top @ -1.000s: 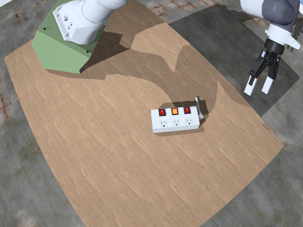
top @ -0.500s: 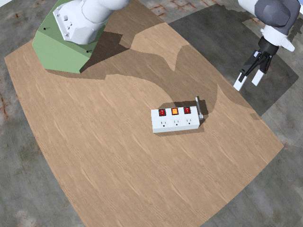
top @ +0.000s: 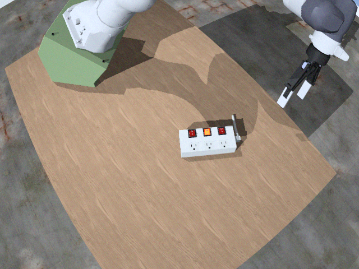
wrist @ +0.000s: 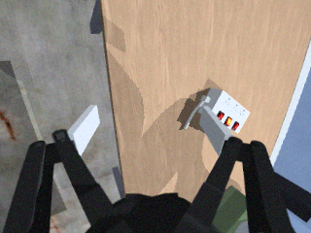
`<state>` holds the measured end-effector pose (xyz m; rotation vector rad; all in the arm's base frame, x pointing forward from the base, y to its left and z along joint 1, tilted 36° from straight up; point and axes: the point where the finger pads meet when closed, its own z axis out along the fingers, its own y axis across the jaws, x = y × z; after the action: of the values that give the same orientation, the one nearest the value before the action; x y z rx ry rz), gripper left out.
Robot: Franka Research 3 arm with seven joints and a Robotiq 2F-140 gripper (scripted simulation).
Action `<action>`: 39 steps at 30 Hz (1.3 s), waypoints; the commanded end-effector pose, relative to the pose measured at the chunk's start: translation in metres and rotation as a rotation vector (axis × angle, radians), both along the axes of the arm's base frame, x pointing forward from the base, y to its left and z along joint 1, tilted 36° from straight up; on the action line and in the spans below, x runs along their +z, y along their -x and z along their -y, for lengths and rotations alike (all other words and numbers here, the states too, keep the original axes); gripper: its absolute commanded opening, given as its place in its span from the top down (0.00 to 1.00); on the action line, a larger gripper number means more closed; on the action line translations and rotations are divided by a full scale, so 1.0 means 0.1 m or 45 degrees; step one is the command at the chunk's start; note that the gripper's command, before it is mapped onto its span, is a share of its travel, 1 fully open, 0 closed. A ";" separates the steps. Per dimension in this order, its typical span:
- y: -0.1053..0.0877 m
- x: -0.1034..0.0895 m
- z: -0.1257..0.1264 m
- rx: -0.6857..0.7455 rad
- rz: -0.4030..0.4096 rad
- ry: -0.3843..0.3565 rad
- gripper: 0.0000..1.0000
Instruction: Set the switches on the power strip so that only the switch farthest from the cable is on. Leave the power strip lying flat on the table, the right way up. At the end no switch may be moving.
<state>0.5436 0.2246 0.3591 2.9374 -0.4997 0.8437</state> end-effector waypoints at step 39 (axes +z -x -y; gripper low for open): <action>0.22 -0.17 -0.17 0.158 -0.103 -0.137 0.00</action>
<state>0.5222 0.2359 0.3411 3.0922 -0.4406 0.7288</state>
